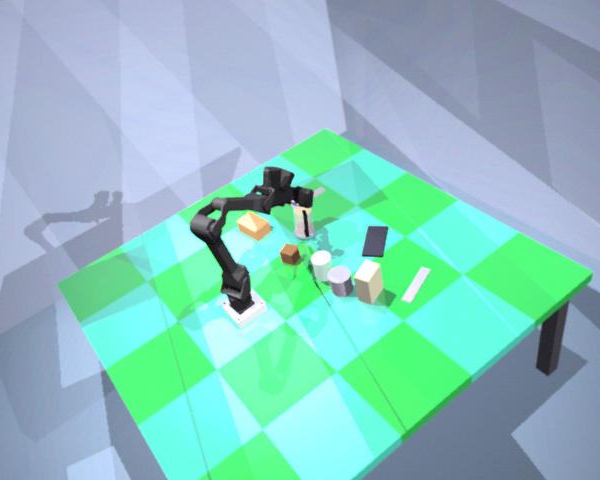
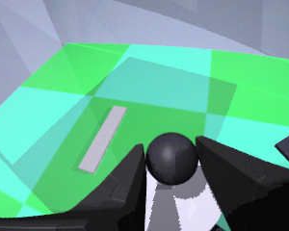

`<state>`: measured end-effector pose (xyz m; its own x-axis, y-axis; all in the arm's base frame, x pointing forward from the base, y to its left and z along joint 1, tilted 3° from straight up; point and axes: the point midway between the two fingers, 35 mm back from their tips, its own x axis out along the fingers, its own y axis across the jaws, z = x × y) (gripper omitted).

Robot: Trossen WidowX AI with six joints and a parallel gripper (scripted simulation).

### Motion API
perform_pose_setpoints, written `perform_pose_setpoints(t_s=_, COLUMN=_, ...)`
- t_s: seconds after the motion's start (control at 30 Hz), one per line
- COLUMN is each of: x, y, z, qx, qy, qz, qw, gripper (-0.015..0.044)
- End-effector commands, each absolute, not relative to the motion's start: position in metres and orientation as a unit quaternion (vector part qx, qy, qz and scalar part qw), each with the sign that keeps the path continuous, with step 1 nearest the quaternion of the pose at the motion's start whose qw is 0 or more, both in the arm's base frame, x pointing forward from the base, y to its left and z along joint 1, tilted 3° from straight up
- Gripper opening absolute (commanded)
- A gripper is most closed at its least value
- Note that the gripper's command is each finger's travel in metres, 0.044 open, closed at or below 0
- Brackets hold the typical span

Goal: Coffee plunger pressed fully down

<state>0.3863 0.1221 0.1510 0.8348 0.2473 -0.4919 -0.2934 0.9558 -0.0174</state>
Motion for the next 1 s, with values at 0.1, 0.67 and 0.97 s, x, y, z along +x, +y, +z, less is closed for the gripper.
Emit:
perform_pose_setpoints(t_s=0.1, x=0.3868, y=0.1221, z=0.1431, qx=-0.051, qy=0.262, qz=0.142, qw=0.953, gripper=0.0123)
perform_pose_setpoints(t_s=0.67, x=0.3888, y=0.1227, z=0.1443, qx=-0.051, qy=0.262, qz=0.142, qw=0.953, gripper=0.0123)
perform_pose_setpoints(t_s=0.97, x=0.3889, y=0.1228, z=0.1498, qx=-0.047, qy=0.254, qz=0.141, qw=0.956, gripper=0.0123)
